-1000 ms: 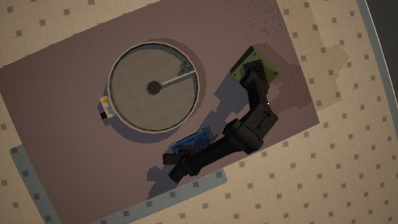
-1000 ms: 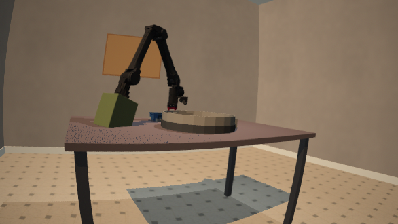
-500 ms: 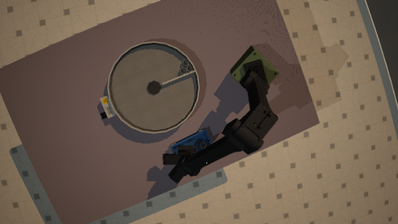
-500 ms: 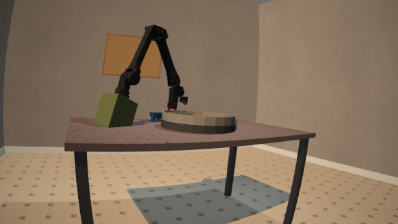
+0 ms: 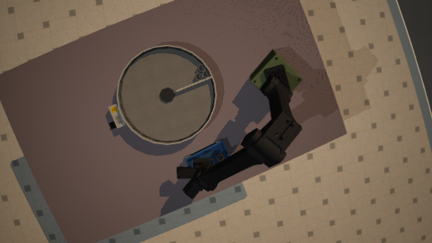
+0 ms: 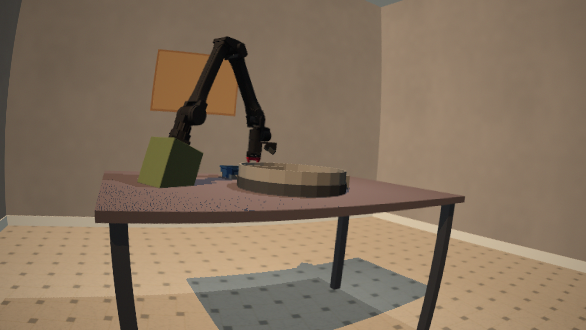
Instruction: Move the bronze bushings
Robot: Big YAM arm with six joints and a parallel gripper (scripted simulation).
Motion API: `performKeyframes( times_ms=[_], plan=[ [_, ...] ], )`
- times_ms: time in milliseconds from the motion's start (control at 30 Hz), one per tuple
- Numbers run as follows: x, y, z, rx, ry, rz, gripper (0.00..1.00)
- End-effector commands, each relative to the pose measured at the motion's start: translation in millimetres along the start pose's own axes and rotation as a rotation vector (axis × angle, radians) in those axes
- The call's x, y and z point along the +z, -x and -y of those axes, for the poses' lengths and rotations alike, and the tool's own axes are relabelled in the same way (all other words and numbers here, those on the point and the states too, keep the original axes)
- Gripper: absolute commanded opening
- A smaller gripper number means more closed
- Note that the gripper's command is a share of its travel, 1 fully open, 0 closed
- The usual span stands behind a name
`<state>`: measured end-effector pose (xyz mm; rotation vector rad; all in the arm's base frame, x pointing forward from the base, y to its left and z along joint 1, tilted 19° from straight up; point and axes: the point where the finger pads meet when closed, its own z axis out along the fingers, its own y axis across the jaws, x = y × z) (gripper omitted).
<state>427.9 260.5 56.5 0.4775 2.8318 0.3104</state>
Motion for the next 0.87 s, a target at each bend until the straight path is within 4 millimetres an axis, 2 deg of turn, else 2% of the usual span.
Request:
performKeyframes(
  times_ms=[0,100,367,767,833],
  plan=[
    [-10,21,-17,0.011,0.035,0.036,0.14],
    [-26,22,-19,0.011,0.045,0.043,0.14],
    [-43,21,-19,0.011,0.046,0.044,0.14],
    [-99,20,-19,0.011,0.05,0.046,0.14],
    [-99,20,-19,0.011,0.05,0.046,0.14]
  ],
)
